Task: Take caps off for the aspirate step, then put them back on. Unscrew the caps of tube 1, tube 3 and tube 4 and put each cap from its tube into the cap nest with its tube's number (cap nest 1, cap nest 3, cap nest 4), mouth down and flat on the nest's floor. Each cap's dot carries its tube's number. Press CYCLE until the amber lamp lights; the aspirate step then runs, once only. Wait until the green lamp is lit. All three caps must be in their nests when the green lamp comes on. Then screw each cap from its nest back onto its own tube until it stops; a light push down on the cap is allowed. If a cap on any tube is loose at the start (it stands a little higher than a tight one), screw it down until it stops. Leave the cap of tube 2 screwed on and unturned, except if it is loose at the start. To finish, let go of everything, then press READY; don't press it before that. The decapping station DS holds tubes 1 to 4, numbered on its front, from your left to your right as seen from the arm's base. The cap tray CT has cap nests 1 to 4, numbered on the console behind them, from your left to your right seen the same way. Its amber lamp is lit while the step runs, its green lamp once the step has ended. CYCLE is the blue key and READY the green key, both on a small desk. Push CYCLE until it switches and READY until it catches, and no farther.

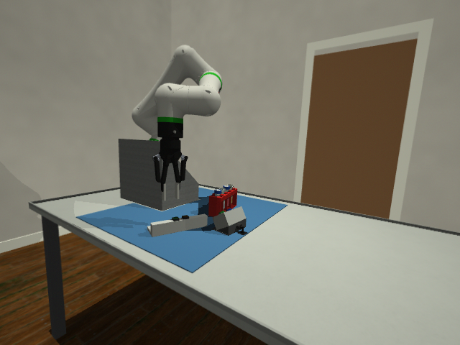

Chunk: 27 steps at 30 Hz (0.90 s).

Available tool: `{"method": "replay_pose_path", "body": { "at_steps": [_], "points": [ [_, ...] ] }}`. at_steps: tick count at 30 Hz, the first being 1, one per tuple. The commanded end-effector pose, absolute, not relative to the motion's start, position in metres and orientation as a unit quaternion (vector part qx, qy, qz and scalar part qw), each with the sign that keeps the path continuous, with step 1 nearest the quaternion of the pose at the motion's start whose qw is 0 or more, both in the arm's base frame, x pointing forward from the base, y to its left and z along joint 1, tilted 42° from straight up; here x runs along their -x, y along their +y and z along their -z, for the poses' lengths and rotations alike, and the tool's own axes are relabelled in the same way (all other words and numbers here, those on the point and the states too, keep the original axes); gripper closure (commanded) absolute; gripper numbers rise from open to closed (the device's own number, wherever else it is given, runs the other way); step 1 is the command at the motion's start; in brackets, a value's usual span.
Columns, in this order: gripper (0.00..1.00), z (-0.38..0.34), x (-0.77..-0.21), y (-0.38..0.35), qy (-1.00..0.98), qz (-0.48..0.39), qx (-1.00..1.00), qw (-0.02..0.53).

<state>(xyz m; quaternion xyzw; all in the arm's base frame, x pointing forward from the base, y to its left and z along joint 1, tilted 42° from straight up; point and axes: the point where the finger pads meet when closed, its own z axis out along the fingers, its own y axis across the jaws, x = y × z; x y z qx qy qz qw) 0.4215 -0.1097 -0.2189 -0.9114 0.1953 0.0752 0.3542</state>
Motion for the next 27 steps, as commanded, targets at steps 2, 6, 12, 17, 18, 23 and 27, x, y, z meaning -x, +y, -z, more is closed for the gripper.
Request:
{"method": "replay_pose_path", "body": {
  "at_steps": [2, 6, 12, 17, 18, 23, 27],
  "points": [
    [0.71, 0.205, -0.422, -0.122, 0.195, -0.075, 0.911, 0.354],
    [0.71, 0.194, -0.422, -0.133, 0.195, -0.075, 0.911, 0.354],
    [0.65, 0.181, -0.425, -0.123, 0.271, -0.104, 0.892, 0.347],
    [0.65, 0.170, -0.429, -0.111, 0.344, -0.133, 0.866, 0.337],
    [0.65, 0.164, -0.431, -0.105, 0.379, -0.146, 0.852, 0.331],
    [0.65, 0.153, -0.435, -0.093, 0.449, -0.174, 0.817, 0.318],
    [0.65, 0.143, -0.439, -0.081, 0.516, -0.200, 0.777, 0.302]
  ]
}}
